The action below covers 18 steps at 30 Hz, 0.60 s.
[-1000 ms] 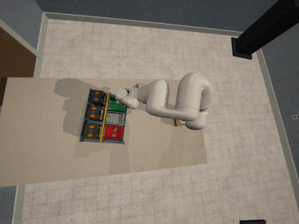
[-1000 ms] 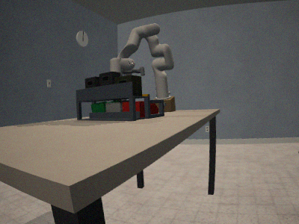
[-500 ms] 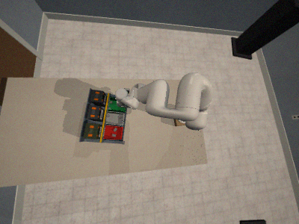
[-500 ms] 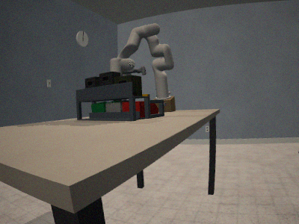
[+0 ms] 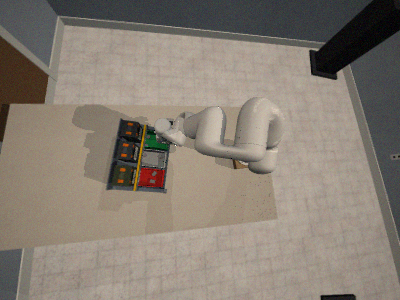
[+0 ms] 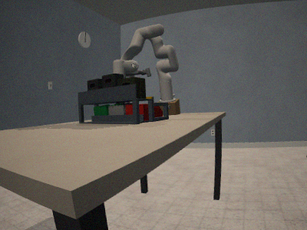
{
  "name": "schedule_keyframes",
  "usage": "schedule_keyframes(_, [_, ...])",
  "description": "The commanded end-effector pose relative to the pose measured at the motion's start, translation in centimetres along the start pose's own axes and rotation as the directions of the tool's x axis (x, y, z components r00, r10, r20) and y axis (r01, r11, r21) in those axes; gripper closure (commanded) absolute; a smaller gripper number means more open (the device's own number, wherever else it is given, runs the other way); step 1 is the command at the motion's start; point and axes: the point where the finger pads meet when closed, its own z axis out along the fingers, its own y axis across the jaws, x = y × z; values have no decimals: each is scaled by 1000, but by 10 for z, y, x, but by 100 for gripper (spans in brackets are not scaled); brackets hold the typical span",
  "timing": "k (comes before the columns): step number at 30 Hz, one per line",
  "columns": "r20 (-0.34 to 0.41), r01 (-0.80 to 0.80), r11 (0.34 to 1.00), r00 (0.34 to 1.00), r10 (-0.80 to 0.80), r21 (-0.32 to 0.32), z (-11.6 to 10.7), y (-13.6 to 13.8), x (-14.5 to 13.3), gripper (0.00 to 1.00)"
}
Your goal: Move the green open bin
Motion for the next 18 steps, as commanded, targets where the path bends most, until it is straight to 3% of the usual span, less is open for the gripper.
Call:
schedule_keyframes(1, [0, 0, 1000, 1000, 0, 4, -1, -2, 0, 100])
schedule_keyframes(12, [0, 0, 1000, 1000, 0, 4, -1, -2, 0, 100])
schedule_keyframes(18, [0, 0, 1000, 1000, 0, 4, -1, 28, 0, 100])
